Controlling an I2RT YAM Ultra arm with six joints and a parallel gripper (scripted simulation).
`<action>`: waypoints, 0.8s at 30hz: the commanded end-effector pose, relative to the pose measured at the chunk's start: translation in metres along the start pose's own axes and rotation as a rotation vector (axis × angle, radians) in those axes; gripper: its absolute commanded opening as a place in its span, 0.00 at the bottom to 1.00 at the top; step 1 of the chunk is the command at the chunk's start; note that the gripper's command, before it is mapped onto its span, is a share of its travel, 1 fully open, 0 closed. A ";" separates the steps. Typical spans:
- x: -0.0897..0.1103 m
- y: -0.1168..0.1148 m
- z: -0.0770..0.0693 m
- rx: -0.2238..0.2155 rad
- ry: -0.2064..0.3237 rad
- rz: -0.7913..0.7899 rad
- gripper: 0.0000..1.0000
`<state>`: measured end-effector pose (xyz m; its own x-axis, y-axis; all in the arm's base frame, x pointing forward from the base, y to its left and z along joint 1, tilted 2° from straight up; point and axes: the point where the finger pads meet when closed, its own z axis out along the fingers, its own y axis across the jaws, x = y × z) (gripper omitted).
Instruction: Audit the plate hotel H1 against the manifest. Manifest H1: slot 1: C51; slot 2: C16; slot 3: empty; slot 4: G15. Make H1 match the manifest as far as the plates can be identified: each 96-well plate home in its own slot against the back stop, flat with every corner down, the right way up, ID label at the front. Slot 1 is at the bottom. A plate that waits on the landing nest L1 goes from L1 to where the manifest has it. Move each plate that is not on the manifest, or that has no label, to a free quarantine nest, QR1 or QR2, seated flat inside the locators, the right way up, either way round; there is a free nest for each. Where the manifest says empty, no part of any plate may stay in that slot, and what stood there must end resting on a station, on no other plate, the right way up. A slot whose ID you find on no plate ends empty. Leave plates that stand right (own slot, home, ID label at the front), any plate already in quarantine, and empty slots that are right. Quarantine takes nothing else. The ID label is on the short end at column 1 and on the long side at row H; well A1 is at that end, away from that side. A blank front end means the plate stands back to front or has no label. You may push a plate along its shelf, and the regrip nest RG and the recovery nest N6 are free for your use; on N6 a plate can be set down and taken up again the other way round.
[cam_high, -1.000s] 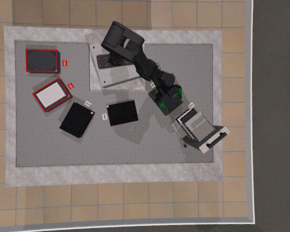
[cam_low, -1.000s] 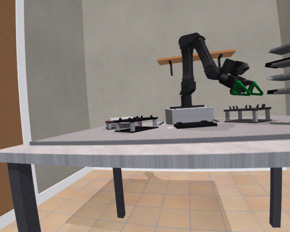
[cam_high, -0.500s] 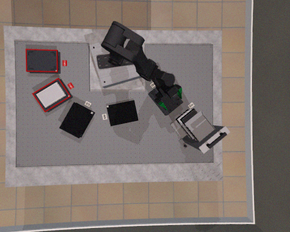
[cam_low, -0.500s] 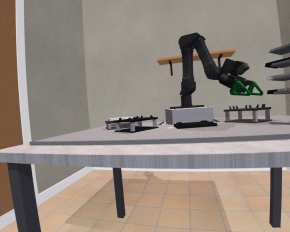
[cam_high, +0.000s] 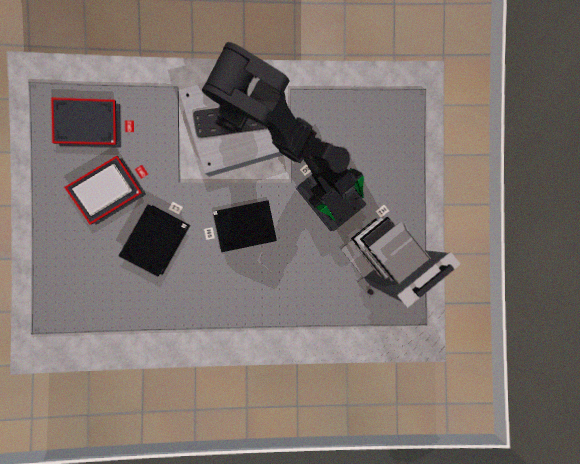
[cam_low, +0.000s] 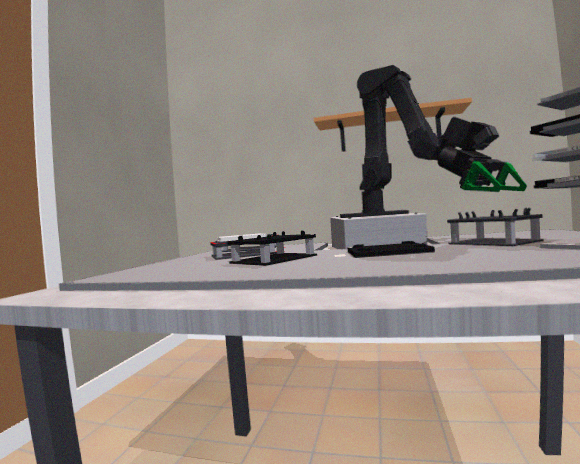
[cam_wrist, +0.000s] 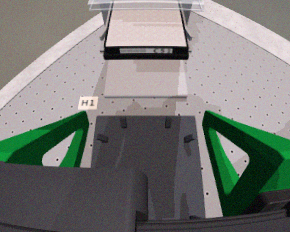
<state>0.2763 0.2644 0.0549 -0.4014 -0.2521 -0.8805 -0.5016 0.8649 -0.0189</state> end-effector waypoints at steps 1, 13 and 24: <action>-0.007 0.001 0.000 -0.003 -0.021 0.007 1.00; -0.007 0.001 0.000 -0.003 -0.021 0.007 1.00; -0.005 0.001 -0.003 -0.003 -0.021 0.007 1.00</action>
<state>0.2756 0.2636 0.0541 -0.4014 -0.2524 -0.8804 -0.5016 0.8649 -0.0193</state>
